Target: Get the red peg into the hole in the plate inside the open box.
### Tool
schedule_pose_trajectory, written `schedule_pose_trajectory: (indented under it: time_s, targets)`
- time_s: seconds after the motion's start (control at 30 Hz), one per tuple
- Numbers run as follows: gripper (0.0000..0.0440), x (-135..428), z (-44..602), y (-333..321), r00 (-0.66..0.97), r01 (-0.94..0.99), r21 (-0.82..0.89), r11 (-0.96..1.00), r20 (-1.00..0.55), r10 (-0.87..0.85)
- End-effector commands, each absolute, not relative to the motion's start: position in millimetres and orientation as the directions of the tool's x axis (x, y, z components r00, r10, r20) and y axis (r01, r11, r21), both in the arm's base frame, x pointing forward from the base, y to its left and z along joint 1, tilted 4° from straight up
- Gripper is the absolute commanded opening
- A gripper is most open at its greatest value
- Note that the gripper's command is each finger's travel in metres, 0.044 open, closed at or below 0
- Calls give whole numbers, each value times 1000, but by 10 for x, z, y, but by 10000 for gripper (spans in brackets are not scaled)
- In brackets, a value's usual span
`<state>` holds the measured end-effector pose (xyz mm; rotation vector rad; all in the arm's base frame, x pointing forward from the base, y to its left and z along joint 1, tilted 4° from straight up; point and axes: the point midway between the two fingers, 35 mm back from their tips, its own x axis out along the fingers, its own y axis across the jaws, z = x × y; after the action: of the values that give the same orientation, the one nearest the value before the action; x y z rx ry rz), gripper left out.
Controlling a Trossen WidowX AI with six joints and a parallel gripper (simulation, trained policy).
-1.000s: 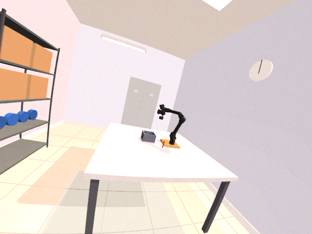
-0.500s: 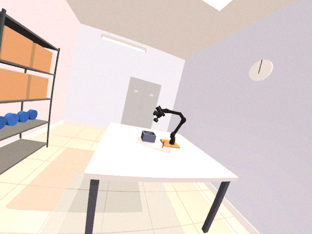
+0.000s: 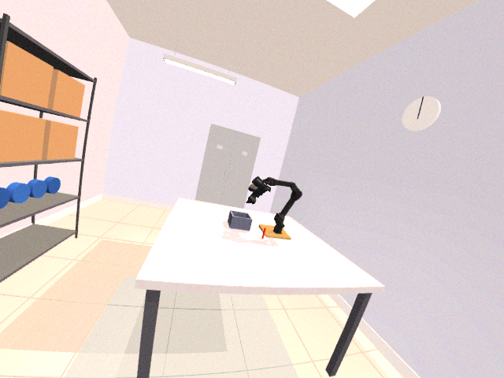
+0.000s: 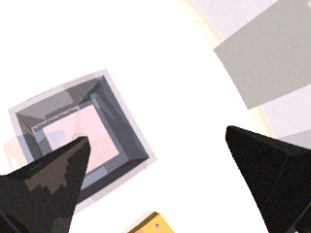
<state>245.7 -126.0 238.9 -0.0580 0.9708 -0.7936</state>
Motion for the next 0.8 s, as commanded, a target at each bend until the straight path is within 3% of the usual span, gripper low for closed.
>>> schedule_pose_trajectory:
  time_s: [0.0, 0.33, 0.77]
  targets:
    - [440, 2448, 2262, -924, 345, 579, -287, 763, -762, -548]
    - [440, 2274, 1892, -150, 323, 595, -104, 797, -877, -355]
    - [440, 1955, 1353, 488, 197, 682, -9, 731, -961, -196]
